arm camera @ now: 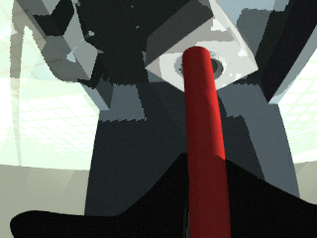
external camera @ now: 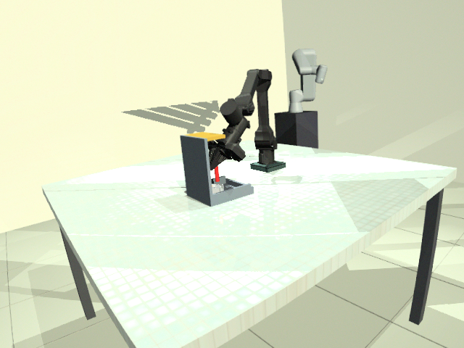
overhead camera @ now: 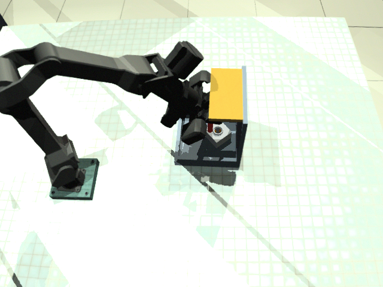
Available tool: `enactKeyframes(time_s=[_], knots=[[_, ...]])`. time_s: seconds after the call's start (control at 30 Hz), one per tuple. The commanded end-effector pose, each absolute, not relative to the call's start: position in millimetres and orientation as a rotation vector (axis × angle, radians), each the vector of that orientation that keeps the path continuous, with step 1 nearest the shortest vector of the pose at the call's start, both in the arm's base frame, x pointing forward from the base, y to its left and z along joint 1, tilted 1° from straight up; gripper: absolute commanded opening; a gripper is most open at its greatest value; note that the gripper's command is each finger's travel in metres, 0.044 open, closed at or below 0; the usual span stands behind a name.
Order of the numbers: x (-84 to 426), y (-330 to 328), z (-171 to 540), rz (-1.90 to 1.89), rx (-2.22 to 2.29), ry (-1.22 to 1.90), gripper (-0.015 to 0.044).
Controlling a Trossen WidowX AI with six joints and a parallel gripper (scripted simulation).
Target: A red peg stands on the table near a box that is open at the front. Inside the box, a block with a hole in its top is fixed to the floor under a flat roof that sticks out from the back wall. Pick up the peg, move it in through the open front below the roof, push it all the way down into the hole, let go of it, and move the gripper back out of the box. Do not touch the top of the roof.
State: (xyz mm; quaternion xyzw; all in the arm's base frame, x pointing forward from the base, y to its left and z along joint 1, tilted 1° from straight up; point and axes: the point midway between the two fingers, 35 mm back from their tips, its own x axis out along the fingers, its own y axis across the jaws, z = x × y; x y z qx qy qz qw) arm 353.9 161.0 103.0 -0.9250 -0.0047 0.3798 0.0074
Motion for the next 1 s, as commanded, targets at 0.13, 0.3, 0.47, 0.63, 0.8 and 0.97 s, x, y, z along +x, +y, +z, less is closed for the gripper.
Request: enactKeyframes(time_s=[0.13,0.3,0.47,0.63,0.8,0.97], knots=[[359.2,162.4,105.4,1.18,-2.895,-0.025,0.0],[361.4,162.5,105.5,1.179,-2.895,-0.025,0.0],[363.4,162.8,105.6,1.179,-2.895,-0.026,0.0],[365.4,163.2,105.6,1.179,-2.895,-0.026,0.0],[367.2,163.8,105.7,1.179,-2.895,-0.026,0.0],[369.0,164.5,105.8,1.179,-2.895,-0.026,0.0]])
